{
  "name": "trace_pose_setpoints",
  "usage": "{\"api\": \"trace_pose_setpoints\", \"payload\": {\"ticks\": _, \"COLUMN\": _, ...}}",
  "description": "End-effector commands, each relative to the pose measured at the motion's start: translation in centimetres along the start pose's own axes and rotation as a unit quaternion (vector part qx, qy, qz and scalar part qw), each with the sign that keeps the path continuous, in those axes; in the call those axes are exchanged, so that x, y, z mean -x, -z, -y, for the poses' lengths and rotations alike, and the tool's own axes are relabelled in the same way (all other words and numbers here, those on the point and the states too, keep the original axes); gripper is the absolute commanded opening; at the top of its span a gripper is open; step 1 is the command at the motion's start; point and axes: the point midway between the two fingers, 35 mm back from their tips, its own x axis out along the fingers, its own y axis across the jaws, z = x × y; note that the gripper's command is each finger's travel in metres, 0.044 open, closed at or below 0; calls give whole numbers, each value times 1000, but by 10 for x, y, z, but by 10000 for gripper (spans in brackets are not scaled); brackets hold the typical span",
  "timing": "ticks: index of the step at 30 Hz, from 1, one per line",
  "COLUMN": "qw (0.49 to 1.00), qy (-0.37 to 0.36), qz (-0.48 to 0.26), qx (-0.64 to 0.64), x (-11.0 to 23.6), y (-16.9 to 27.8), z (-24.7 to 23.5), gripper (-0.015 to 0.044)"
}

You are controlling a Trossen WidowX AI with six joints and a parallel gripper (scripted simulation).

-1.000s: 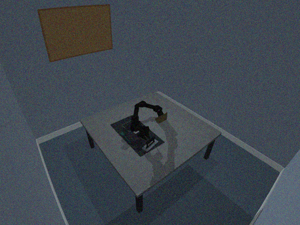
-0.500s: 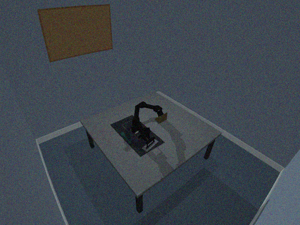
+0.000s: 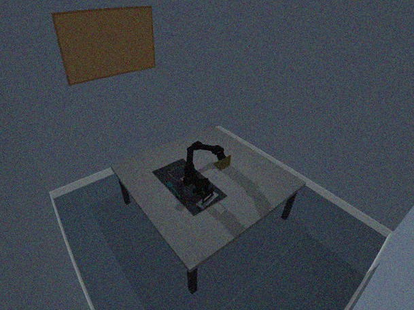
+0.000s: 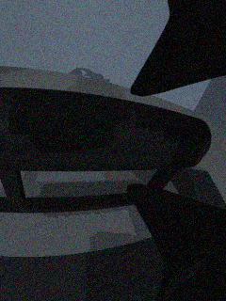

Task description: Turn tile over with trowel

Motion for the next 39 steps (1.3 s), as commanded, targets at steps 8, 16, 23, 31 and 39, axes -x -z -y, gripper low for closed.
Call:
{"api": "trace_pose_setpoints", "payload": {"ticks": 8, "qw": 1000, "qy": 1, "qz": 2, "qx": -3, "x": -18, "y": -2, "z": 0, "gripper": 300}}
{"api": "trace_pose_setpoints", "payload": {"ticks": 16, "qw": 1000, "qy": 1, "qz": 2, "qx": -3, "x": -19, "y": -2, "z": 0, "gripper": 136}}
{"api": "trace_pose_setpoints", "payload": {"ticks": 23, "qw": 1000, "qy": 1, "qz": 2, "qx": -3, "x": -19, "y": -2, "z": 0, "gripper": 89}}
{"api": "trace_pose_setpoints", "payload": {"ticks": 31, "qw": 1000, "qy": 1, "qz": 2, "qx": -3, "x": -19, "y": -2, "z": 0, "gripper": 36}}
{"api": "trace_pose_setpoints", "payload": {"ticks": 39, "qw": 1000, "qy": 0, "qz": 1, "qx": -5, "x": -13, "y": -2, "z": 6, "gripper": 0}}
